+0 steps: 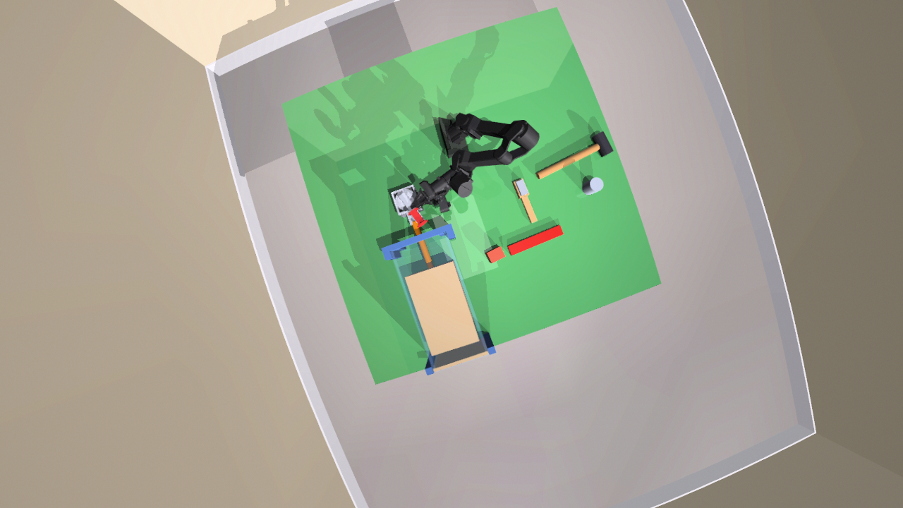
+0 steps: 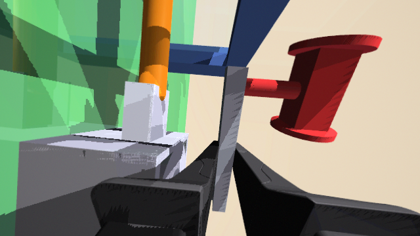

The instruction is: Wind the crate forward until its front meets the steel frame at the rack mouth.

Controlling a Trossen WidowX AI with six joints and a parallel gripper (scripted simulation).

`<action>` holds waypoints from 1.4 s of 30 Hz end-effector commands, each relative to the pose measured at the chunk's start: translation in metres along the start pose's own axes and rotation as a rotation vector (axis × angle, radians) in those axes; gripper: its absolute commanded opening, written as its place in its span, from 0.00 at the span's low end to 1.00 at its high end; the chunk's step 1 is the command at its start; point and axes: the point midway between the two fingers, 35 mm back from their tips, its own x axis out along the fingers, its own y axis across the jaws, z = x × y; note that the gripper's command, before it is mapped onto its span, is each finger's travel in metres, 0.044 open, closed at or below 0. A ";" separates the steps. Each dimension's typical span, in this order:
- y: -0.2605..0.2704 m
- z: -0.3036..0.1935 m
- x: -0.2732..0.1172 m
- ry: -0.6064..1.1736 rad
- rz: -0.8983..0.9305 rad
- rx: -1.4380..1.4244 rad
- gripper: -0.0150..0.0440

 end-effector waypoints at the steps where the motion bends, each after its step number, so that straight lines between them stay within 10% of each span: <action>1: 0.000 -0.002 0.000 0.004 -0.003 0.002 0.25; 34: 0.009 -0.001 0.000 -0.013 -0.003 0.002 0.25; 42: 0.010 0.000 0.000 -0.016 0.007 -0.004 0.61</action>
